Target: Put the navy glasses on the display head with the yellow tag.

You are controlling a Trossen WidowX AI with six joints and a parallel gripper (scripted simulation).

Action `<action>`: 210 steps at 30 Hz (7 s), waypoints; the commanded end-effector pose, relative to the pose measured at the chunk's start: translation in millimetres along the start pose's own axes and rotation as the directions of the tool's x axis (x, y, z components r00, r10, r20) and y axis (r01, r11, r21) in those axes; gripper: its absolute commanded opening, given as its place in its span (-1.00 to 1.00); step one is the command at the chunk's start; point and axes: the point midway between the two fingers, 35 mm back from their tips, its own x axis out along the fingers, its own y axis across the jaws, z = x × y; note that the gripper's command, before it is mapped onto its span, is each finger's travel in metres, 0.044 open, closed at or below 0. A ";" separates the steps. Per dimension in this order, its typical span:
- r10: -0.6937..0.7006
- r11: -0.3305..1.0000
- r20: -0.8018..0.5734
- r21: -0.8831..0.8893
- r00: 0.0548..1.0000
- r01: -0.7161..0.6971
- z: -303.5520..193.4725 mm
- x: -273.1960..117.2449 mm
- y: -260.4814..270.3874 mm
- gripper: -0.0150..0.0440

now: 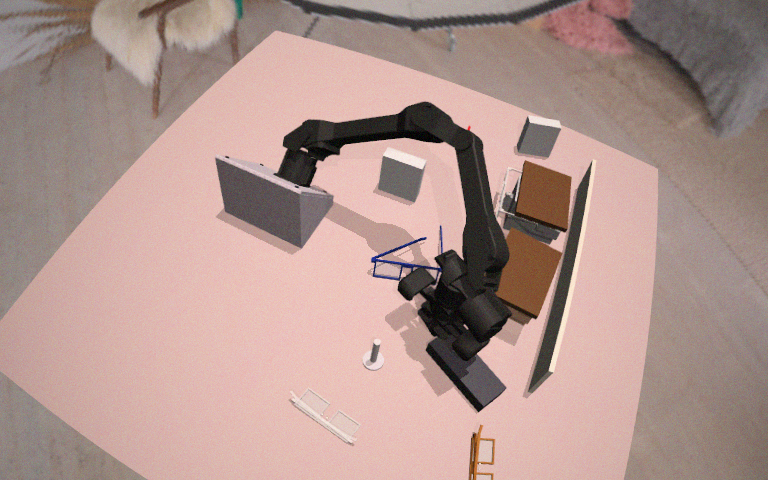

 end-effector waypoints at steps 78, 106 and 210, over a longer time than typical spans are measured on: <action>0.001 1.000 0.004 0.008 1.000 -0.001 -0.3 0.3 -25.4 -0.49; 0.001 1.000 0.004 0.007 1.000 -0.001 -0.2 0.3 -33.1 -0.49; 0.003 0.823 0.005 0.569 1.000 -0.005 61.1 -60.5 77.2 0.19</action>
